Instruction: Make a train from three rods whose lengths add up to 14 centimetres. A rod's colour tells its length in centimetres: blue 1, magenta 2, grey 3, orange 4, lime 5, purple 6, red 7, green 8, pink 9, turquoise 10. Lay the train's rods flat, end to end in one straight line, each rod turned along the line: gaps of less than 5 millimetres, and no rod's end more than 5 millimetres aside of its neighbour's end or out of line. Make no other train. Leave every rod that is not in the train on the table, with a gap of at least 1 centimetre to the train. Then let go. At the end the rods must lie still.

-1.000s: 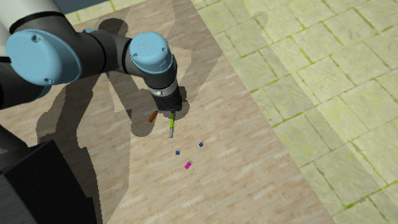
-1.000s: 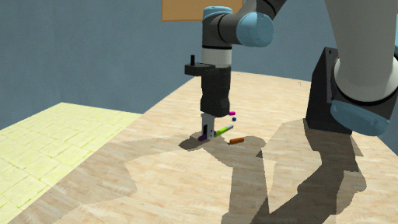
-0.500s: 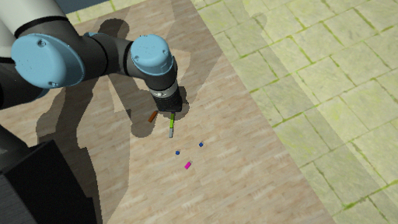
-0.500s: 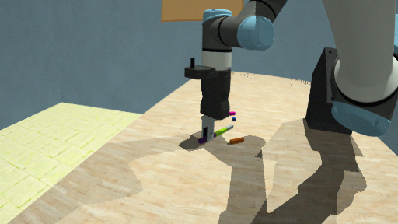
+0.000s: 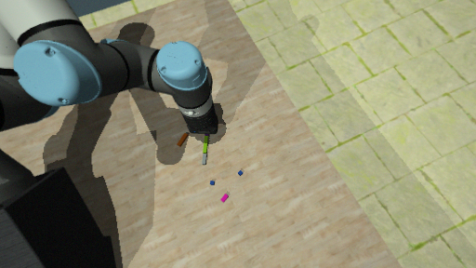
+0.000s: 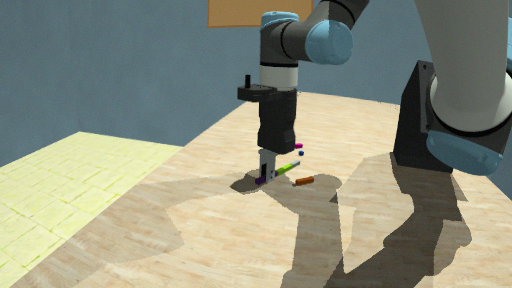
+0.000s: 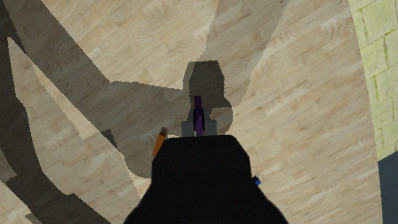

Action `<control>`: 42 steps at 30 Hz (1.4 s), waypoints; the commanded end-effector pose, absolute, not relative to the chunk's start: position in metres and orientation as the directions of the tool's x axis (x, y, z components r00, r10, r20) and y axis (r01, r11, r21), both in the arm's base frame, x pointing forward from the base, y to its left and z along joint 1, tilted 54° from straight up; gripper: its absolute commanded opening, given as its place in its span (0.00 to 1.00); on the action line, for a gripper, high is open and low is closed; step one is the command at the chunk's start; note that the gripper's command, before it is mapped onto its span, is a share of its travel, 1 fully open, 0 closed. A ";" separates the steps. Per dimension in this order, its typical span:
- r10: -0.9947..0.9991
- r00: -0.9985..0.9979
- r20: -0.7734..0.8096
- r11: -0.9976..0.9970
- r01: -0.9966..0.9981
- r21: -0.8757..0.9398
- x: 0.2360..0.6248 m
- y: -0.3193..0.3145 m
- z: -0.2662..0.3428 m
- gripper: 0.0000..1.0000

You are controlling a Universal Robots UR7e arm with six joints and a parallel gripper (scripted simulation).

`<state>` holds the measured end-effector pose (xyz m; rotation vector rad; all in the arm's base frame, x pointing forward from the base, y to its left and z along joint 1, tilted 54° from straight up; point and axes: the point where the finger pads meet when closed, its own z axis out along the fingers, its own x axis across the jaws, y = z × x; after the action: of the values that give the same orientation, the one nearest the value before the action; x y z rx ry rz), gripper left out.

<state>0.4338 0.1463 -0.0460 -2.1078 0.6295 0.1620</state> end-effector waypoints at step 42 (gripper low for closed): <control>-0.376 0.862 -0.341 -0.463 -0.493 -0.736 0.434 0.145 -0.046 0.54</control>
<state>0.4338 0.1463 -0.0460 -2.1078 0.6295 0.1620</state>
